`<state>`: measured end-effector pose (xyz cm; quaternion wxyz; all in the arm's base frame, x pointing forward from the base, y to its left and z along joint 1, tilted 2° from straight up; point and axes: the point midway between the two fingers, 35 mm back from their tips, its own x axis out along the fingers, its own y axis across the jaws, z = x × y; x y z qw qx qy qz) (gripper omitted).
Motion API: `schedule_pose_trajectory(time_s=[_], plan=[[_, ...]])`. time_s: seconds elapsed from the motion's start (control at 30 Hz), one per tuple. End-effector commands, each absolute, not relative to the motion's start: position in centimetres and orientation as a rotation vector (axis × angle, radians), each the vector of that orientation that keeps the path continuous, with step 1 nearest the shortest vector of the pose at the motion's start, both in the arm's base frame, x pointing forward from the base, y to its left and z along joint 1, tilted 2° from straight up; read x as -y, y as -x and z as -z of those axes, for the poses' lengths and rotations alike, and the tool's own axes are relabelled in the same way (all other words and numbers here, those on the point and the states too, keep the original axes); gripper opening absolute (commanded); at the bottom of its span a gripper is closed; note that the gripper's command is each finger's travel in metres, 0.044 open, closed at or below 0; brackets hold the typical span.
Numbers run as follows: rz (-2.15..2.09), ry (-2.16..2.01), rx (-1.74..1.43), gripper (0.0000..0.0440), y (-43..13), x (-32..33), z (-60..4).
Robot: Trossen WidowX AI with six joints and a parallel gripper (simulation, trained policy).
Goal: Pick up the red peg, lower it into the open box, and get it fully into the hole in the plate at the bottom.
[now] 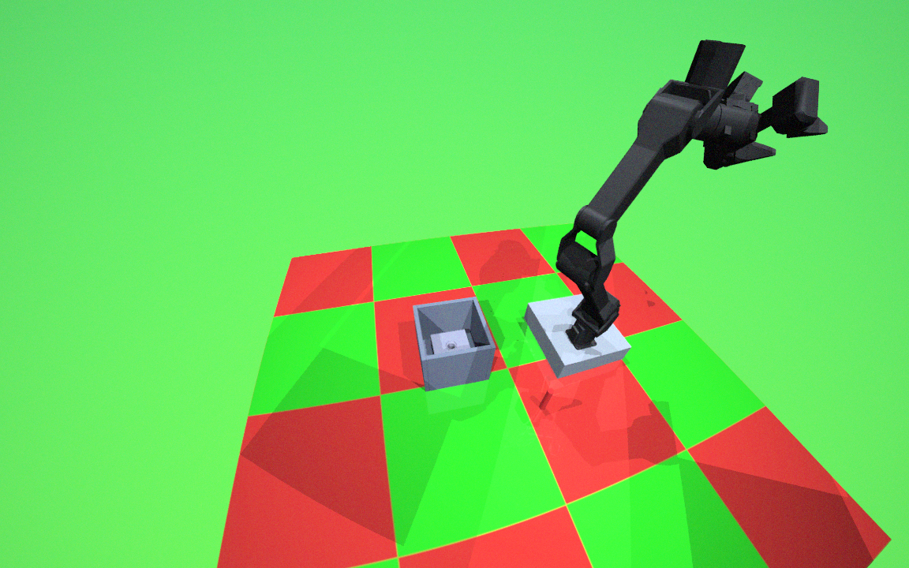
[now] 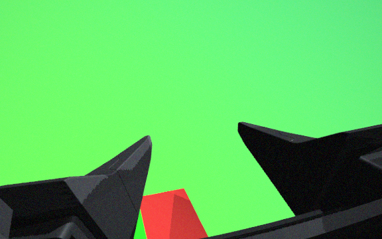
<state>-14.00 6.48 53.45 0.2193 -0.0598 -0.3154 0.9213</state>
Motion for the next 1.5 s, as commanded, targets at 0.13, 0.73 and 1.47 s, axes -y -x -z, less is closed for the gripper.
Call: schedule_pose_trajectory(time_s=[0.13,0.73,1.47], plan=[[-2.678,0.162,0.834,0.0439,15.7,-4.5,-52.8],[-3.250,0.045,0.302,0.0440,17.6,4.8,-52.8],[-3.756,0.295,-0.632,0.0440,12.6,15.0,-53.1]])
